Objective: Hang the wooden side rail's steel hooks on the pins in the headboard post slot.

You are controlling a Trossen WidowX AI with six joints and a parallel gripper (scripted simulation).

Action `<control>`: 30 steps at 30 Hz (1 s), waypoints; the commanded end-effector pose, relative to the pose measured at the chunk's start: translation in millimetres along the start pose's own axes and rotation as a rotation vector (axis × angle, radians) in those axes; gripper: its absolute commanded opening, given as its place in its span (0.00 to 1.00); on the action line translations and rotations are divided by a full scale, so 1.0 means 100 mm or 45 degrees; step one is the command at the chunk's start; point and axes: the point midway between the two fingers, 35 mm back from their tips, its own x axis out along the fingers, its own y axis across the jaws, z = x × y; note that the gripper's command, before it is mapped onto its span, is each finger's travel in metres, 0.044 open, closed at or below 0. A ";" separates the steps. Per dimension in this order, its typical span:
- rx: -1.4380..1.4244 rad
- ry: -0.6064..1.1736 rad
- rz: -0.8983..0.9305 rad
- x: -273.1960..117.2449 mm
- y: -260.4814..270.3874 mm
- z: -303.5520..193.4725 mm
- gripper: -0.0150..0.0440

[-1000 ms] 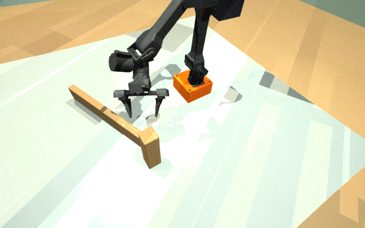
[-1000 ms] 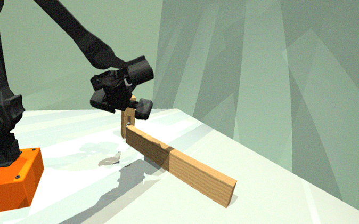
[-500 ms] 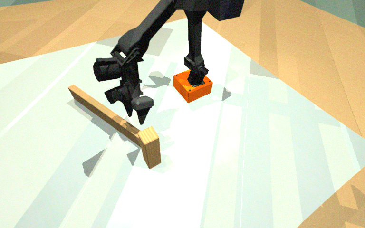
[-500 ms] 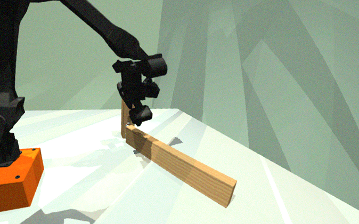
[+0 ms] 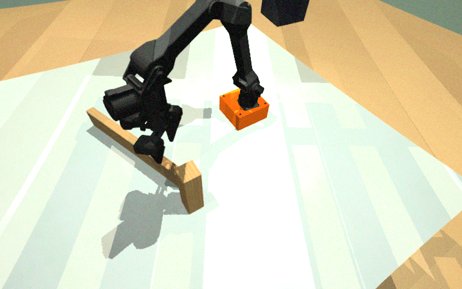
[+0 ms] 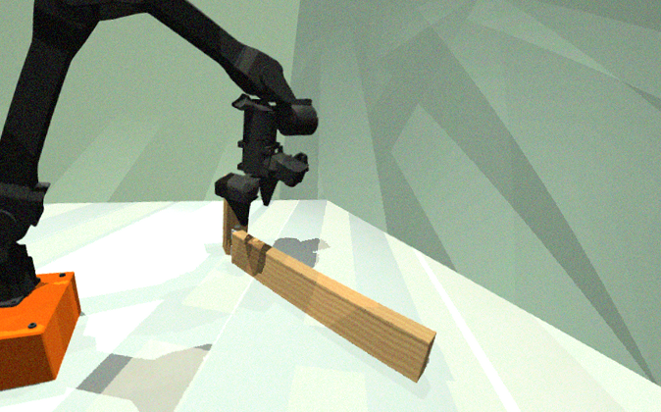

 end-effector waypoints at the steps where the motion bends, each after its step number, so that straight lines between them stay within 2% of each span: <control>1: 0.286 -0.056 -0.105 -0.04 0.04 0.03 1.00; 7: 0.587 -0.141 -0.202 -0.09 0.07 0.05 1.00; 14: 0.587 -0.141 -0.202 -0.08 0.07 0.05 1.00; 19: 0.587 -0.141 -0.202 0.24 0.01 0.07 1.00; 30: 0.587 -0.141 -0.202 0.40 -0.02 0.08 1.00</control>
